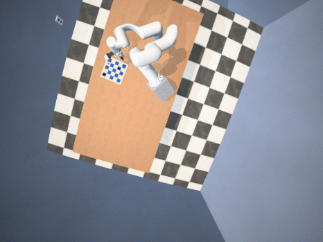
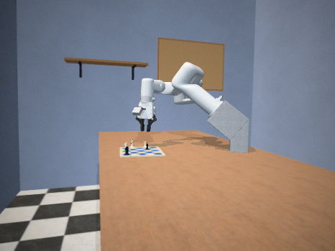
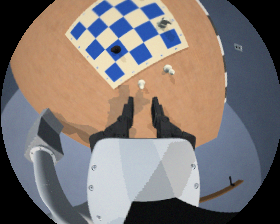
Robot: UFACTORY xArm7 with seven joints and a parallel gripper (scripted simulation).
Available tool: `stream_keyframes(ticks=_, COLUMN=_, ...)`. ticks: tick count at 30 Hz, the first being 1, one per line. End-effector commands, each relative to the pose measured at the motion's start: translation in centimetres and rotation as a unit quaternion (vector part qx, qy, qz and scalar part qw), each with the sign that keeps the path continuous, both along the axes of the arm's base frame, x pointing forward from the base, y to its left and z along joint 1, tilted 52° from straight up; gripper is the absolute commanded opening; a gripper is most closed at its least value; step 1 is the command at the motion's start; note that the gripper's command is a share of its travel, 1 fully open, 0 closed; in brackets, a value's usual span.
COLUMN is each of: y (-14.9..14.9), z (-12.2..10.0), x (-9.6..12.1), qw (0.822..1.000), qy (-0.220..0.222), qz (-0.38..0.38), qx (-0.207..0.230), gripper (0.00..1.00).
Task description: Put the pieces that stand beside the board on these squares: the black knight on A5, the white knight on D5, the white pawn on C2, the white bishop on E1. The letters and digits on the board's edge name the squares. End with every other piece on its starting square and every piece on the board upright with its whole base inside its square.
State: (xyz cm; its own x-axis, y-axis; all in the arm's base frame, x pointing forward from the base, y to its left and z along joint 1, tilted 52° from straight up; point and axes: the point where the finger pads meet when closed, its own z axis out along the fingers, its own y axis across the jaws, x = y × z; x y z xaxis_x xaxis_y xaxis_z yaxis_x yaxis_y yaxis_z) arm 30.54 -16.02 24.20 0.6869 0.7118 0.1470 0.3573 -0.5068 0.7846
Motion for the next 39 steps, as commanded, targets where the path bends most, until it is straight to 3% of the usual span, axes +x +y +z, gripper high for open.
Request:
stream_keyframes(ticks=1, y=0.0, z=0.0, x=0.0, qw=0.999, qy=0.004, qz=-0.042, qx=0.015, gripper=0.34)
stream_keyframes(ticks=24, y=-0.3, z=-0.3, x=0.3, qw=0.999, qy=0.004, qz=-0.042, qx=0.015, gripper=0.34)
stream_keyframes(ticks=39, y=-1.5, z=-1.7, x=1.7, qw=0.999, qy=0.004, qz=-0.042, qx=0.015, gripper=0.34)
